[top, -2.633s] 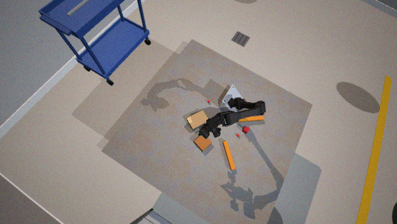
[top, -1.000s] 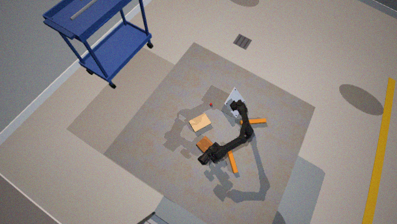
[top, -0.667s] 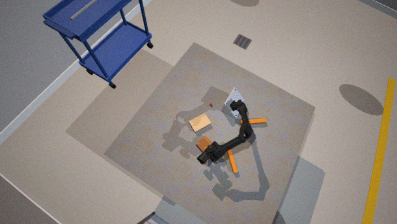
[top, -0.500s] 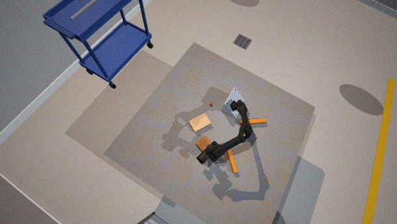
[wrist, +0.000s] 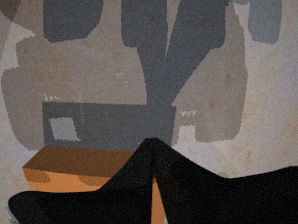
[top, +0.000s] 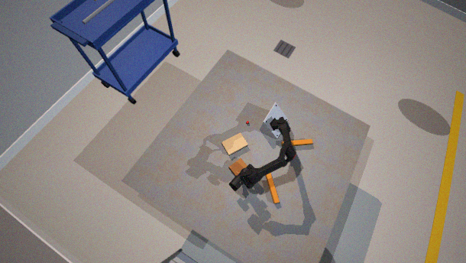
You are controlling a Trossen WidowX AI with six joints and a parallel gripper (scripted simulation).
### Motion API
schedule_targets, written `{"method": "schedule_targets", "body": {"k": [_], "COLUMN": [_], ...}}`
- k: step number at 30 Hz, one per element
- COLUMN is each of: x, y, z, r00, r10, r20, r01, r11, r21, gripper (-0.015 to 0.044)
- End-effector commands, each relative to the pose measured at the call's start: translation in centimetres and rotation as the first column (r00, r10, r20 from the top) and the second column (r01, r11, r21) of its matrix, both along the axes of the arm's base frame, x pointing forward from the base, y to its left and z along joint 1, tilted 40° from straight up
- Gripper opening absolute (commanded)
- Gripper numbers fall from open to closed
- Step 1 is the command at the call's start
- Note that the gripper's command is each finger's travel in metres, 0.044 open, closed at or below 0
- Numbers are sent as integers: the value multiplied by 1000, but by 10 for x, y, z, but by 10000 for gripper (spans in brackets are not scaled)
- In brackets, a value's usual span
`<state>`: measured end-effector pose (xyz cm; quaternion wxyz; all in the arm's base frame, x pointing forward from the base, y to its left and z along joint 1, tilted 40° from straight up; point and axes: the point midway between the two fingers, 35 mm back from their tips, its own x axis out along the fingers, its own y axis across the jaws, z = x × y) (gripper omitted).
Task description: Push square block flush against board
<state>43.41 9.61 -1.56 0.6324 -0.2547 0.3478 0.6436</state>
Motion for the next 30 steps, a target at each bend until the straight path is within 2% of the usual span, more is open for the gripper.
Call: {"method": "schedule_targets", "body": {"k": [1, 30], "x": [-4, -8], "y": [-4, -26], "z": [-9, -27], "r00": [1000, 1000], "r10": [2, 2], "r20": [-15, -15], "r01": [-3, -2], "r11": [1000, 1000], "r21": [-5, -8], "gripper": [0, 0]}}
